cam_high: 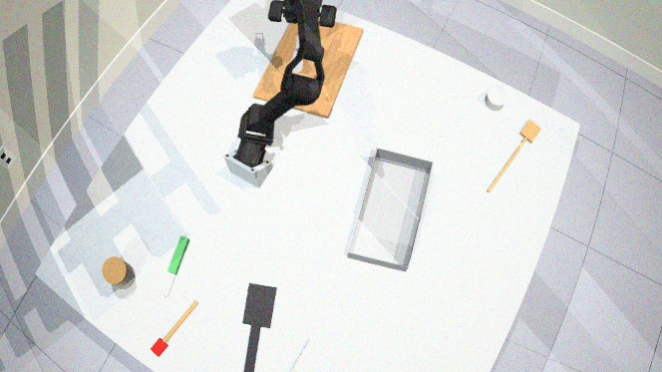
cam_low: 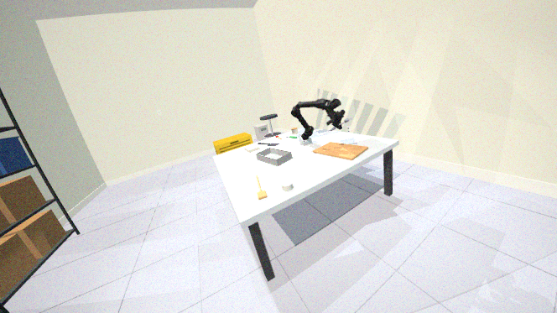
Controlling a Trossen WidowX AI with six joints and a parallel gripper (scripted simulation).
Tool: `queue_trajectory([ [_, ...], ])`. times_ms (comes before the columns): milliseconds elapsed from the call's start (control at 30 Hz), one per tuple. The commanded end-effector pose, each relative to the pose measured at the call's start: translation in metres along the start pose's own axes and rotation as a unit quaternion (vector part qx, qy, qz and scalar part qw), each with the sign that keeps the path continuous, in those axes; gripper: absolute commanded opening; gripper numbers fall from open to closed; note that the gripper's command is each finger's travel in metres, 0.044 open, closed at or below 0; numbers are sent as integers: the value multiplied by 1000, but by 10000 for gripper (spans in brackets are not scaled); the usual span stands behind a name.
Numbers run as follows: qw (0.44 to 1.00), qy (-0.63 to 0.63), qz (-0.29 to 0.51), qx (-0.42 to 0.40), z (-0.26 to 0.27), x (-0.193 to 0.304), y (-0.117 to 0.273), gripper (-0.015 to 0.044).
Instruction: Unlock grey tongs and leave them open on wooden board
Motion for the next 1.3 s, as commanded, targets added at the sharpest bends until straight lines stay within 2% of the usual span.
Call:
queue_trajectory([
  [0, 999, 0, -35, 0, -2, 0, 6, -150],
  [867, 977, -40, -209, 10, -7, 28, 22, -150],
  [1267, 971, -54, -231, 13, -9, 36, 23, -150],
])
Point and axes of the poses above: the point midway between the two fingers, 35 mm back from their tips, its own y axis back along the fingers, its own z axis across the jaws, x = y × z, the point moved 2 cm from there along y, back along the fingers, and after that the axes turned 5 degrees about -y, right-handed, at the moved point
